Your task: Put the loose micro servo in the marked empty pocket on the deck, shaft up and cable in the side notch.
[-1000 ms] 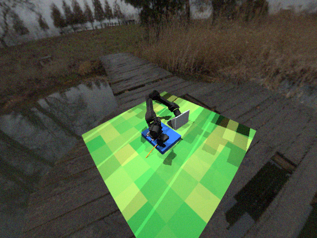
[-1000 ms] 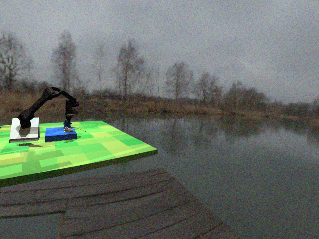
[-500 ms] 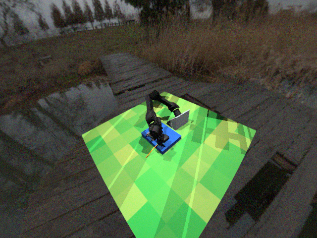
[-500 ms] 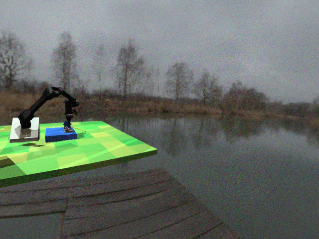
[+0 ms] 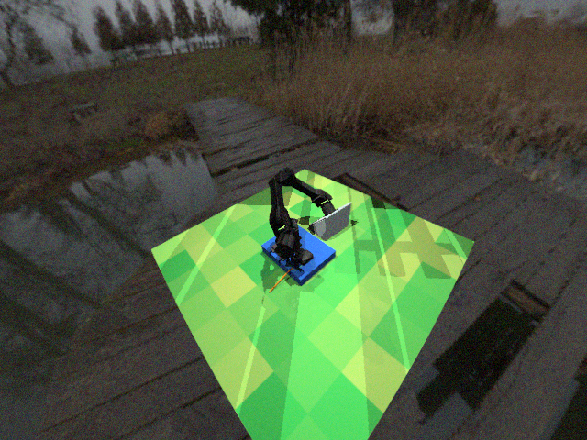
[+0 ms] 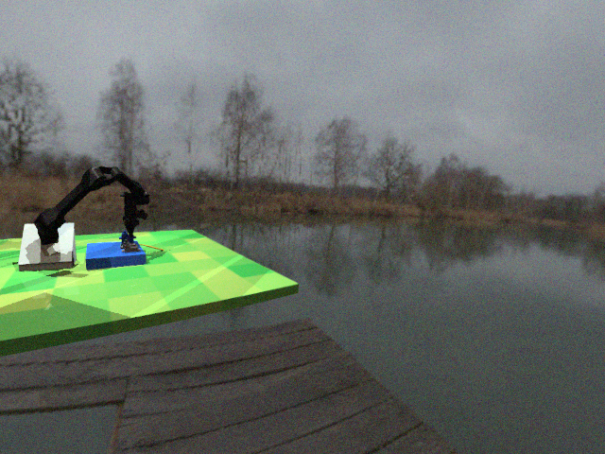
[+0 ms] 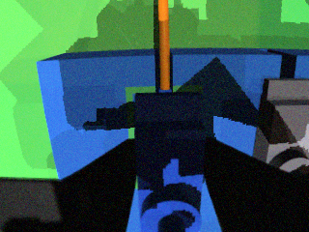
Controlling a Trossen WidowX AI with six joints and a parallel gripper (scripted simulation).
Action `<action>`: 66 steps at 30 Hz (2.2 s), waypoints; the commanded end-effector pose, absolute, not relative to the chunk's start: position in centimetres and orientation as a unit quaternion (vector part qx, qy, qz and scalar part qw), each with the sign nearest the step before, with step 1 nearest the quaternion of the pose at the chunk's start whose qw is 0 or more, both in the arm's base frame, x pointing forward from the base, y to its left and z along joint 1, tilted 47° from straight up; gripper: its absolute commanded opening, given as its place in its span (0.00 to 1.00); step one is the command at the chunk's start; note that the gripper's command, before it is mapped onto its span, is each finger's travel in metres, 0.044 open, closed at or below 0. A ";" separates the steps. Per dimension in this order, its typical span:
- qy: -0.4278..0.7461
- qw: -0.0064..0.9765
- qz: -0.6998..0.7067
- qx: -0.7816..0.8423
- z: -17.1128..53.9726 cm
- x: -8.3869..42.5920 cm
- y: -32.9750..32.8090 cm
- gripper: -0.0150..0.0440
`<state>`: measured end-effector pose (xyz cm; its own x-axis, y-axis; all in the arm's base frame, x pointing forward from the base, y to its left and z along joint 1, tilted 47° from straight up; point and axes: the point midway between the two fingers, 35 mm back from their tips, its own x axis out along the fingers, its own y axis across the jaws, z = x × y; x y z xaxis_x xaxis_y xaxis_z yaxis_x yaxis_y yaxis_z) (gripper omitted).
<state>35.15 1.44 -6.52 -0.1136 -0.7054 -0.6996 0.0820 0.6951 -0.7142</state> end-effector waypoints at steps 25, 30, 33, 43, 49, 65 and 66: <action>0.676 0.625 -0.313 -0.235 -8.2 34.9 -0.1 0.25; 0.676 0.624 -0.313 -0.235 -8.5 34.8 -0.4 0.25; 0.676 0.624 -0.313 -0.235 -8.7 34.8 -0.6 0.25; 0.675 0.624 -0.314 -0.235 -8.7 34.8 -0.6 0.57; 0.676 0.625 -0.313 -0.235 -6.4 34.9 1.6 0.57; 0.679 0.623 -0.310 -0.235 -1.8 25.1 7.8 1.00; 0.679 0.623 -0.310 -0.235 -1.7 24.8 7.9 1.00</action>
<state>27.11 7.26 -2.82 -0.1086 -0.7043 -0.7015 0.0569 0.7002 -0.7117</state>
